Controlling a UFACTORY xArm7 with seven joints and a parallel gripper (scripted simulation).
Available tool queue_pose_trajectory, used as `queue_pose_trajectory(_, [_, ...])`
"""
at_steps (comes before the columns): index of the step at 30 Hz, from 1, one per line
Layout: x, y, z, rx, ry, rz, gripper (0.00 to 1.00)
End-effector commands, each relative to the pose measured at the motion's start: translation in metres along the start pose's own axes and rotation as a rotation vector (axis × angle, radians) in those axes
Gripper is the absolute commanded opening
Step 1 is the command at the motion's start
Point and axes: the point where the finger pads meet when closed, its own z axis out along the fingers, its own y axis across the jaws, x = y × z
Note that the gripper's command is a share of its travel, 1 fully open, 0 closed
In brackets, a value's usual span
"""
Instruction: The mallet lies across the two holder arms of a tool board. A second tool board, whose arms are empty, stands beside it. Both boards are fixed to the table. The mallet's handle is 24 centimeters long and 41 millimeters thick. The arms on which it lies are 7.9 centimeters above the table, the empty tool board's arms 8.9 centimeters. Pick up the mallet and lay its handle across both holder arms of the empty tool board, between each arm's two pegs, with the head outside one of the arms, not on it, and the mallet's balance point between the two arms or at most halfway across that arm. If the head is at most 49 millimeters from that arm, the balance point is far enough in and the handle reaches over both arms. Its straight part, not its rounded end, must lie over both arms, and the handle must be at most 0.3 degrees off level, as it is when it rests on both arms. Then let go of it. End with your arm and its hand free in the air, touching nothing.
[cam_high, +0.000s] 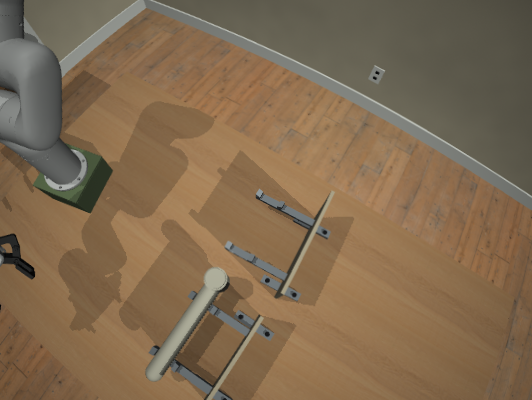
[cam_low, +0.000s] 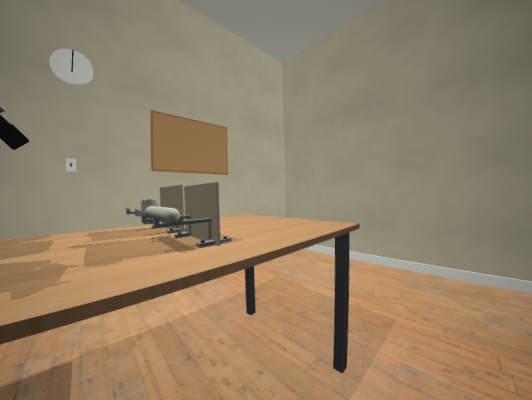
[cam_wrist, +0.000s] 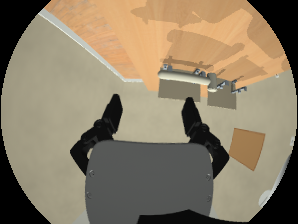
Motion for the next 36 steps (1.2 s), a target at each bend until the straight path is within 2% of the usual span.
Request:
queue_pose_trajectory(1, [-0.018, 0.016, 0.023, -0.055, 0.047, -0.151, 1.0])
queue_pose_trajectory(4, [-0.028, 0.028, 0.037, -0.096, 0.077, -0.25, 1.0])
queue_pose_trajectory(6, [-0.028, 0.028, 0.037, -0.096, 0.077, -0.25, 1.0])
queue_pose_trajectory(7, [-0.038, 0.04, 0.05, -0.134, 0.105, -0.344, 1.0])
queue_pose_trajectory(13, [-0.054, 0.059, 0.071, -0.194, 0.149, -0.492, 1.0])
queue_pose_trajectory(21, [-0.082, 0.093, 0.108, -0.303, 0.231, -0.762, 1.0])
queue_pose_trajectory(23, [-0.082, 0.093, 0.108, -0.303, 0.231, -0.762, 1.0])
queue_pose_trajectory(24, [-0.091, 0.104, 0.121, -0.339, 0.259, -0.852, 1.0])
queue_pose_trajectory(36, [-0.123, 0.142, 0.164, -0.468, 0.362, -1.164, 1.0])
